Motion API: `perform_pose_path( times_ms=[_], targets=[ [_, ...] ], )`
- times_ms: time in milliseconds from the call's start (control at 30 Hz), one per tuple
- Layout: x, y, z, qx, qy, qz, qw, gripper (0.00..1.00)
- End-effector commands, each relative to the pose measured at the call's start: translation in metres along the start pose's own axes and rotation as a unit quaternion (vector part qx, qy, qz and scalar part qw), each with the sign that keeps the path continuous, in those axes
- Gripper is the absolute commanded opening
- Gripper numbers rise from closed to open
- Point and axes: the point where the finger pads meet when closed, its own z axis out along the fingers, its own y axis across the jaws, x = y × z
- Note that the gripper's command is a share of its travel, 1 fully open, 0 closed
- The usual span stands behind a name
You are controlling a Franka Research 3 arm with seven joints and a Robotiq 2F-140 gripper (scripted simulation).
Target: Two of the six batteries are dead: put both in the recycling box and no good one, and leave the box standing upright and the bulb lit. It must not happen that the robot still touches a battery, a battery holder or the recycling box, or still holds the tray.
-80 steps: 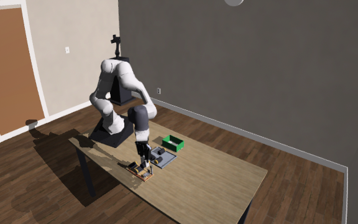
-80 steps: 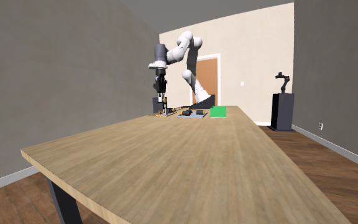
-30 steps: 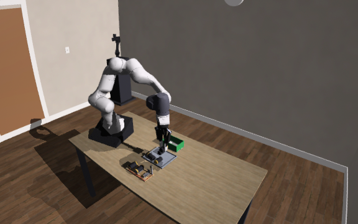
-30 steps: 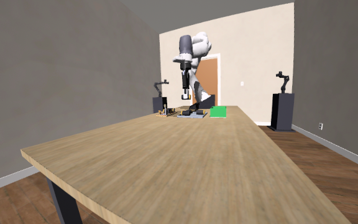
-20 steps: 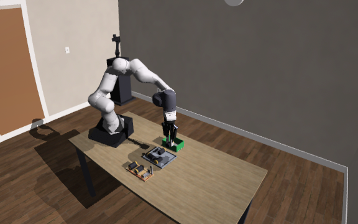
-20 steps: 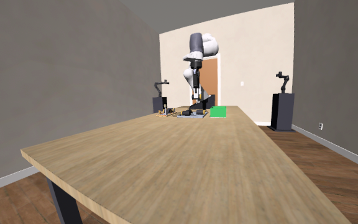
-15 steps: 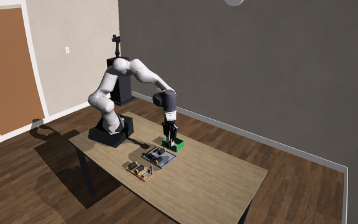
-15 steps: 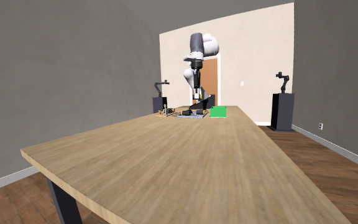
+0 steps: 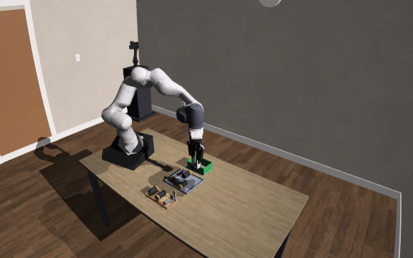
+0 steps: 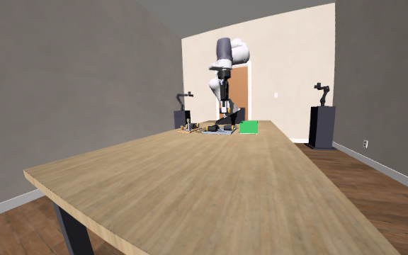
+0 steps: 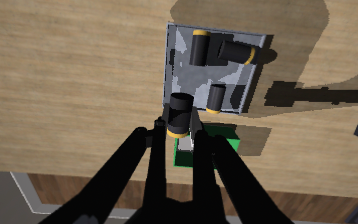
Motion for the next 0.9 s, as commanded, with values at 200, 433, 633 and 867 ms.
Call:
perform_pose_path(
  times_ms=[200, 433, 633, 867],
  targets=[
    [-0.002, 0.000, 0.004, 0.000, -0.002, 0.011, 1.000, 0.16],
    [-0.002, 0.000, 0.068, 0.000, -0.002, 0.011, 1.000, 0.16],
    [-0.002, 0.000, 0.068, 0.000, -0.002, 0.011, 1.000, 0.16],
    [-0.002, 0.000, 0.068, 0.000, -0.002, 0.011, 1.000, 0.16]
  ],
)
